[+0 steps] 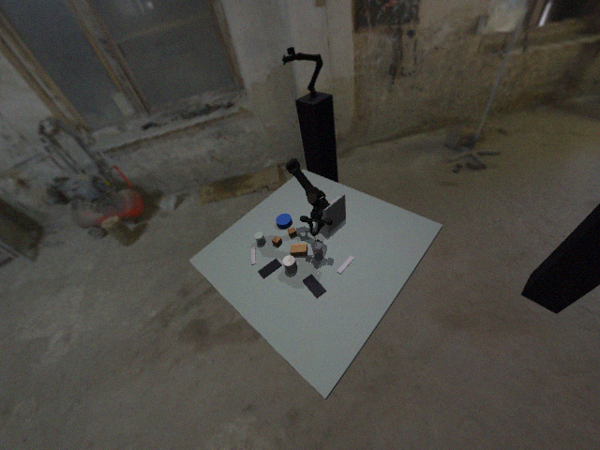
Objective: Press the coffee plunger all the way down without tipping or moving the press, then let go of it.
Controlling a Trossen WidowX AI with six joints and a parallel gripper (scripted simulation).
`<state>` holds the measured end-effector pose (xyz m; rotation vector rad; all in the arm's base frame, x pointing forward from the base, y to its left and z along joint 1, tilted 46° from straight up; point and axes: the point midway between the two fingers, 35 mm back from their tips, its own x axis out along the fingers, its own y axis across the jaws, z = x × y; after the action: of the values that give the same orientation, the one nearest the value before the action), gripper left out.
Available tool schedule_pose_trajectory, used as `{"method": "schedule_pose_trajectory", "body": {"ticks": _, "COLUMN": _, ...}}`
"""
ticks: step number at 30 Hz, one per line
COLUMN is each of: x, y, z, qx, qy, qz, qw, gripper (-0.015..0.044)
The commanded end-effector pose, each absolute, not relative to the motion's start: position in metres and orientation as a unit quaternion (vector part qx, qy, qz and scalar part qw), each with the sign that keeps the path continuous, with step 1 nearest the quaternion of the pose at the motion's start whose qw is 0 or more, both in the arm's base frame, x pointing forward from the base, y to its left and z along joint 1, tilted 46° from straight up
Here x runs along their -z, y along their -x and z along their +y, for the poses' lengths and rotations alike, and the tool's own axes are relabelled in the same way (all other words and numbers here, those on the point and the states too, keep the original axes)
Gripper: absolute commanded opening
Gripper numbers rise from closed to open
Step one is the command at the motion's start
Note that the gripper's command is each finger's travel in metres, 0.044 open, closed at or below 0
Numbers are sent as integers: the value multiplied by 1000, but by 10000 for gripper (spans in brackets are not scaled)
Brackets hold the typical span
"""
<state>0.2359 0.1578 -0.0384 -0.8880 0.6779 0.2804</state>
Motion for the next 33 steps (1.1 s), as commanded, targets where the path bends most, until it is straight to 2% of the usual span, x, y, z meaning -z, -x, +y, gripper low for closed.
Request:
{"method": "schedule_pose_trajectory", "body": {"ticks": 1, "x": 47, "y": -235, "z": 151, "qx": -133, "qy": 423, "qz": 328, "qw": 834, "gripper": 114}}
{"method": "schedule_pose_trajectory", "body": {"ticks": 33, "x": 90, "y": -246, "z": 120, "qx": -134, "qy": 422, "qz": 331, "qw": 833, "gripper": 114}}
